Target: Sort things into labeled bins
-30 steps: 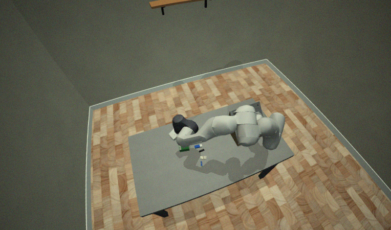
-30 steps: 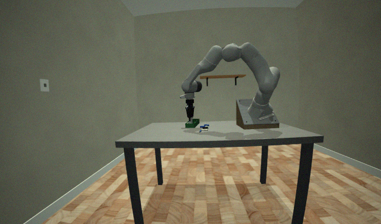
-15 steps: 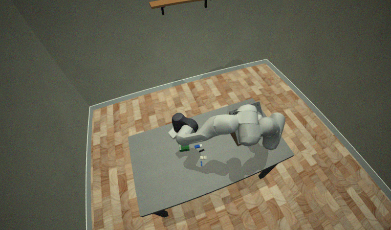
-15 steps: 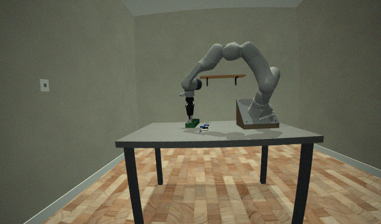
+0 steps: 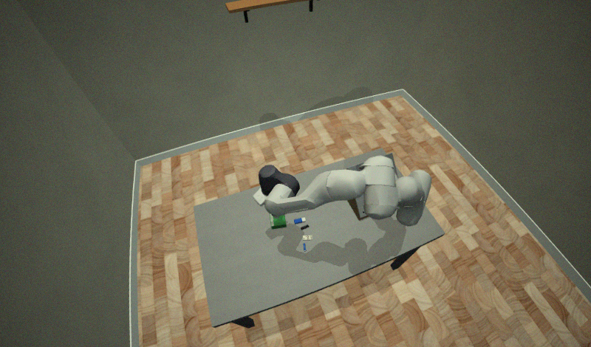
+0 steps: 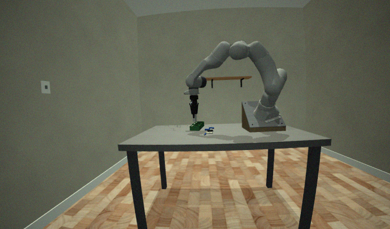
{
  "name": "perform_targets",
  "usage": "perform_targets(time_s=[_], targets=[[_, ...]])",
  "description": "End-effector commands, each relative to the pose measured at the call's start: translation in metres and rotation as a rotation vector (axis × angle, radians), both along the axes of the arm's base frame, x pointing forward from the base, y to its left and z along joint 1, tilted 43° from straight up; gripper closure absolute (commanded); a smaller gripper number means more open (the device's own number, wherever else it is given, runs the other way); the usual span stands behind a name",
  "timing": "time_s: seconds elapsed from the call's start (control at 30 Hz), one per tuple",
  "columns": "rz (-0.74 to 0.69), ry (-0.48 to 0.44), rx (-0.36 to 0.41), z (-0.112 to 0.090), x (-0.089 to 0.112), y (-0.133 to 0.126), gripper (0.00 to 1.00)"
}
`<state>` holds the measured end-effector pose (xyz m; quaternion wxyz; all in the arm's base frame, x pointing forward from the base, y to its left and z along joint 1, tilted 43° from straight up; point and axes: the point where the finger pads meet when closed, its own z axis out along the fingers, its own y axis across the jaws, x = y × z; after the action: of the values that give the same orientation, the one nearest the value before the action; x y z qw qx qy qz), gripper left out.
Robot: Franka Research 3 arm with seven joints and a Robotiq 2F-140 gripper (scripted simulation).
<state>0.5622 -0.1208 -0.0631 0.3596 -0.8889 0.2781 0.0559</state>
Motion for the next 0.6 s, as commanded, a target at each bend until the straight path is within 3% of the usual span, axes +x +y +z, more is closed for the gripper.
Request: perform_targets(time_s=[0.0,0.13,0.47,0.57], targets=[[0.001,0.009,0.007,0.000,-0.003,0.002,0.95],[0.001,0.009,0.007,0.000,-0.003,0.002,0.95],[0.001,0.009,0.007,0.061,-0.010,-0.055,0.95],[0.001,0.009,0.007,0.067,-0.011,-0.060,0.95]])
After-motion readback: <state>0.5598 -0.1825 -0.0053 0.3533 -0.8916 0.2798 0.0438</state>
